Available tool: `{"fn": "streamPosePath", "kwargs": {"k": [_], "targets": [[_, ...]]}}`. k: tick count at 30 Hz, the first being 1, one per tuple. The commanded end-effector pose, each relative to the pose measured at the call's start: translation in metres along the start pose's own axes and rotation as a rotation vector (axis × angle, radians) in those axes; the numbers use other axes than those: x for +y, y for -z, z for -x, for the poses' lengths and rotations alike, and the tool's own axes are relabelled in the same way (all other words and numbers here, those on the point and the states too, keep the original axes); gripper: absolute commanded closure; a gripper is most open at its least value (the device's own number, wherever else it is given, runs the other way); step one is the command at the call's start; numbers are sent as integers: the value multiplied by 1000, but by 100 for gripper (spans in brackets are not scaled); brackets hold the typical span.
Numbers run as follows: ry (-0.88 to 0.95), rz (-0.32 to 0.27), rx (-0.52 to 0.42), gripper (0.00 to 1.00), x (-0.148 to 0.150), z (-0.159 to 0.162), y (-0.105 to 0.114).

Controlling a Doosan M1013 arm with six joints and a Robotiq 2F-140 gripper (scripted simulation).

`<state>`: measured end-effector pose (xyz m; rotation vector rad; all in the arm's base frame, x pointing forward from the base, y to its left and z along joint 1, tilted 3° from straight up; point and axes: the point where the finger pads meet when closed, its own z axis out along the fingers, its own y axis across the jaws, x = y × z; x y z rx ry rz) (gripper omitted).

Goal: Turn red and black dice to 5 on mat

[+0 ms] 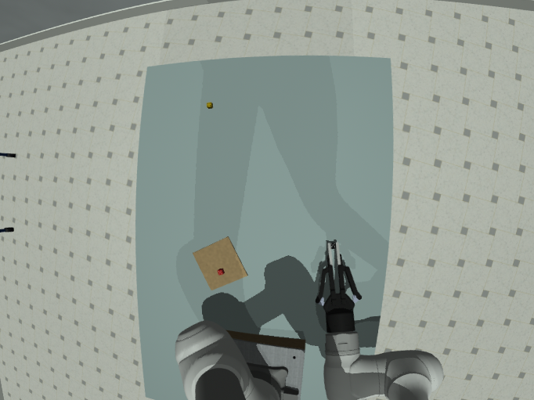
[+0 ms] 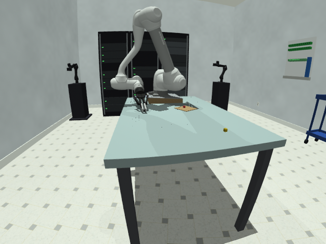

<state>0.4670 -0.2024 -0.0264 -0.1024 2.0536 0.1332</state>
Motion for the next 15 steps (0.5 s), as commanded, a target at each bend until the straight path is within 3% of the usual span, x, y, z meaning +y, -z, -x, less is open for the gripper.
{"fn": "streamPosePath", "kwargs": {"k": [1, 15], "targets": [[0, 0, 0, 84, 0, -1, -1], [0, 0, 0, 84, 0, -8, -4]]}}
